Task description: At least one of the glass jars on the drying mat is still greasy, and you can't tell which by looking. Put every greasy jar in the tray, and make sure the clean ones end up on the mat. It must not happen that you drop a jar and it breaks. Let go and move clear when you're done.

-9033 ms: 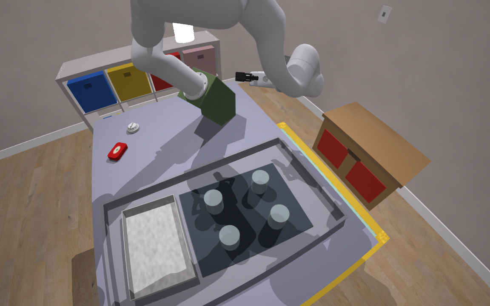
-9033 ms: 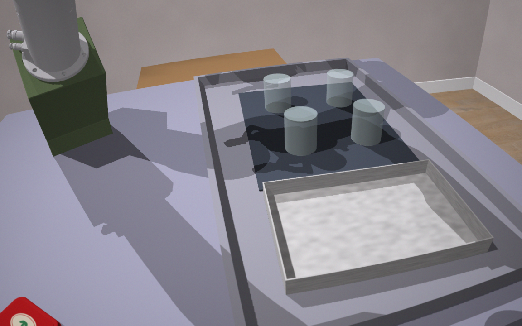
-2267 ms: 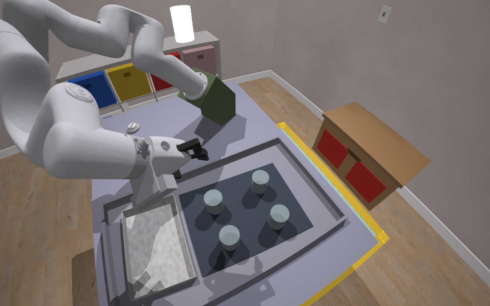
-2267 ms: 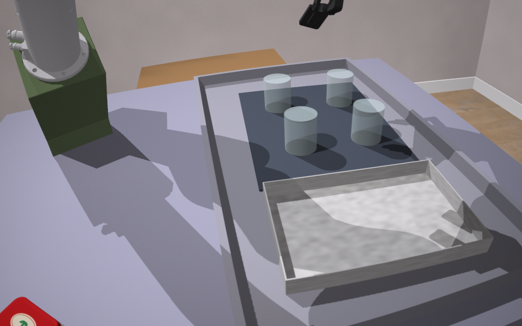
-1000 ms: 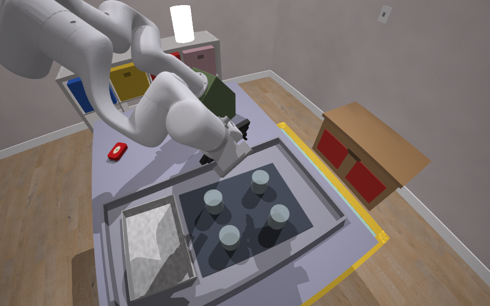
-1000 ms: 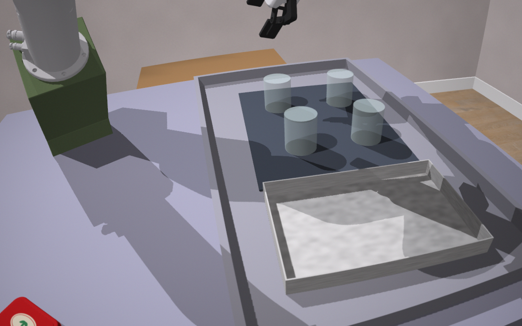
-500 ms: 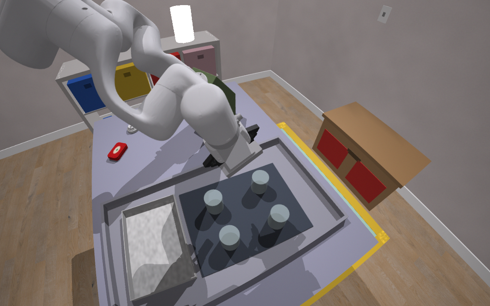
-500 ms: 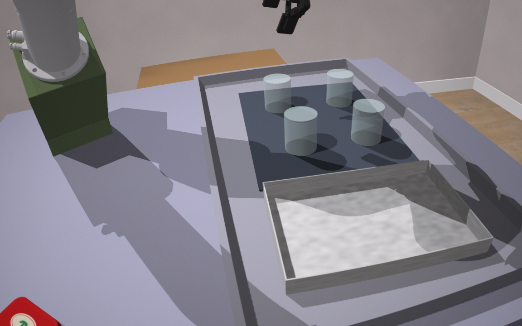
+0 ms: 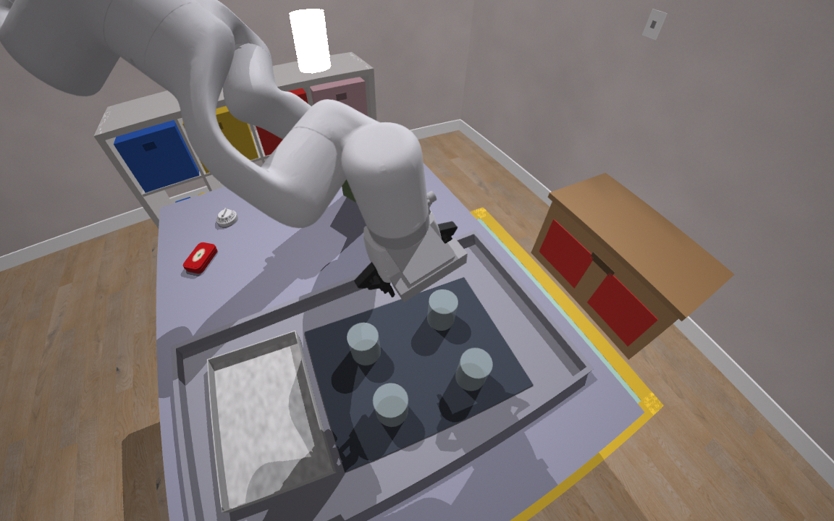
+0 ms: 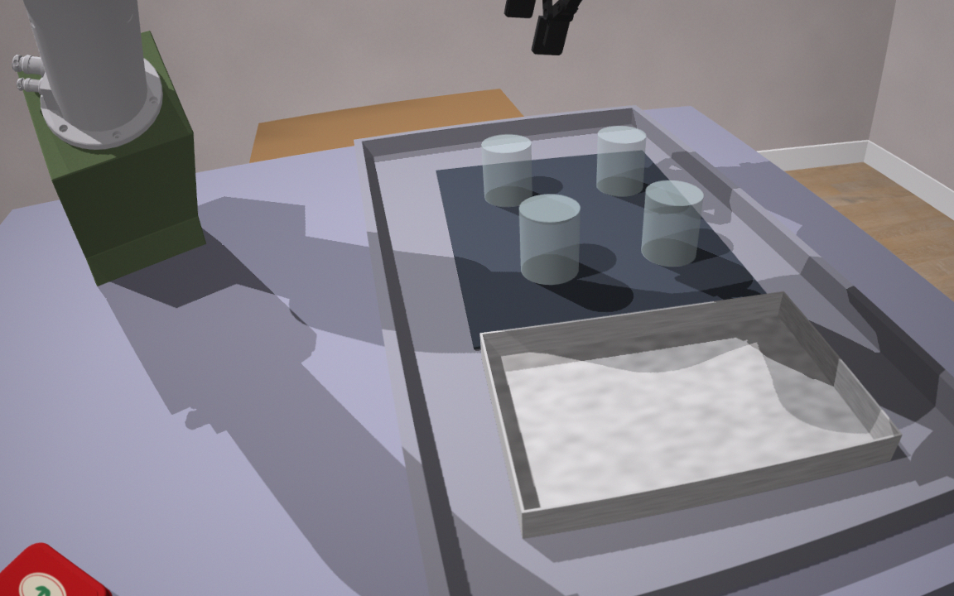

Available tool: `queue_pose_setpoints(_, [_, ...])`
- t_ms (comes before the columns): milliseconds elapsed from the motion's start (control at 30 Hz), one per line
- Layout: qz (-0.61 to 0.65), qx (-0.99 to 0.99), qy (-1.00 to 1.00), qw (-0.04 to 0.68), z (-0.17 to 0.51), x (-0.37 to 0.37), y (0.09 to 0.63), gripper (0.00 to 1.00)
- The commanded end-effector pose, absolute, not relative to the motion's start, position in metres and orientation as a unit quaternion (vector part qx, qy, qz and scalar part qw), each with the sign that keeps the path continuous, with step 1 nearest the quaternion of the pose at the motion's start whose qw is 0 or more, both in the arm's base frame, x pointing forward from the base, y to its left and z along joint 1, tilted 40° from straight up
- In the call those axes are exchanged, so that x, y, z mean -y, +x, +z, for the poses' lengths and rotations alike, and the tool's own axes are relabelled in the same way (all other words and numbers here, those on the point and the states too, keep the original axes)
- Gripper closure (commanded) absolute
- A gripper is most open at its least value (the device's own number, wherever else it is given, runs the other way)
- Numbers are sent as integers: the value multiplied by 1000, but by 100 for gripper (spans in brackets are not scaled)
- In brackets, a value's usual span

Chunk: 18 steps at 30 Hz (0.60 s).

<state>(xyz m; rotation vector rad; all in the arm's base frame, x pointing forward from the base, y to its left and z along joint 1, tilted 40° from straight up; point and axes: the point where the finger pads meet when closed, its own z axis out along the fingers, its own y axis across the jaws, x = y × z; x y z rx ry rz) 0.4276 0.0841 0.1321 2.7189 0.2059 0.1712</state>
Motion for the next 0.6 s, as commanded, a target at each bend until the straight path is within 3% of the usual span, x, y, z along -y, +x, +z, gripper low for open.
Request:
queue_pose_setpoints(0, [84,-69,968,226,133,-89,439,0])
queue_pose_setpoints(567, [155,-50,939,304,136,-99,474,0])
